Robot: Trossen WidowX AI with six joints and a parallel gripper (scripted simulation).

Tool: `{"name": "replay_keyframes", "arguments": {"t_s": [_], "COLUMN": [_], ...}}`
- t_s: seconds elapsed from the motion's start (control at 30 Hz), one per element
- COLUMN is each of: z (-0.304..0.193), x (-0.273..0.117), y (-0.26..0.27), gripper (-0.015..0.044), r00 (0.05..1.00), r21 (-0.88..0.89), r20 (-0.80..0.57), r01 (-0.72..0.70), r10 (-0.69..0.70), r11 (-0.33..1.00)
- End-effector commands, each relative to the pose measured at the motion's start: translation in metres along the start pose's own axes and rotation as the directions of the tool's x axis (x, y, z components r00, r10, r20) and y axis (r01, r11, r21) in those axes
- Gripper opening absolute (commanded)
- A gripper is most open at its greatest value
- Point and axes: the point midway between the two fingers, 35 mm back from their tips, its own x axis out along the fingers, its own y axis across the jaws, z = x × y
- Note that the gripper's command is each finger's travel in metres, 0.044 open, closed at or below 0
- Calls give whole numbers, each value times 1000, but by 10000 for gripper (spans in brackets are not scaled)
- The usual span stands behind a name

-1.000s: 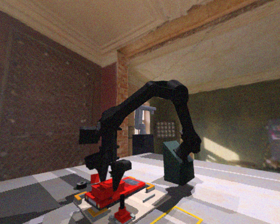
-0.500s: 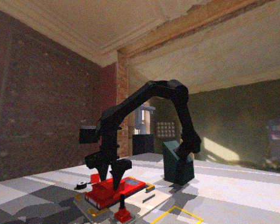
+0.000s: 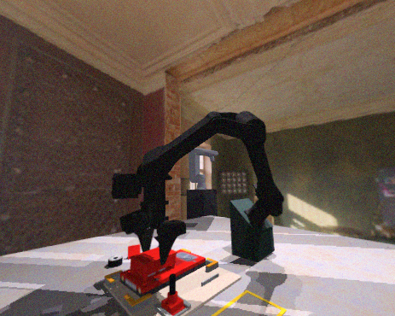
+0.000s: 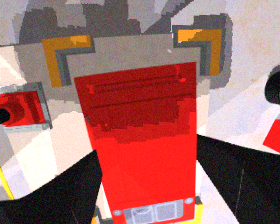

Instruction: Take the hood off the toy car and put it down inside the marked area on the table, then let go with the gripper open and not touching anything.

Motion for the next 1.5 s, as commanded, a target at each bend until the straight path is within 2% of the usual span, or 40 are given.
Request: {"name": "replay_keyframes", "arguments": {"t_s": [0.0,0.63,0.97,1.1,1.47], "z": [1,1,0,-1,10], "x": [-6,-18,-61,-54,-60], "y": [-2,-1,-1,-1,48], "gripper": [0,0,0,0,0], "r00": [1000,1000,1000,1000,1000], "r21": [-4,-3,-3,6,8], "r20": [5,5,5,2,3], "r01": [6,5,7,0,12], "r10": [-6,-5,-7,0,-12], "r11": [1000,1000,1000,1000,1000]}}
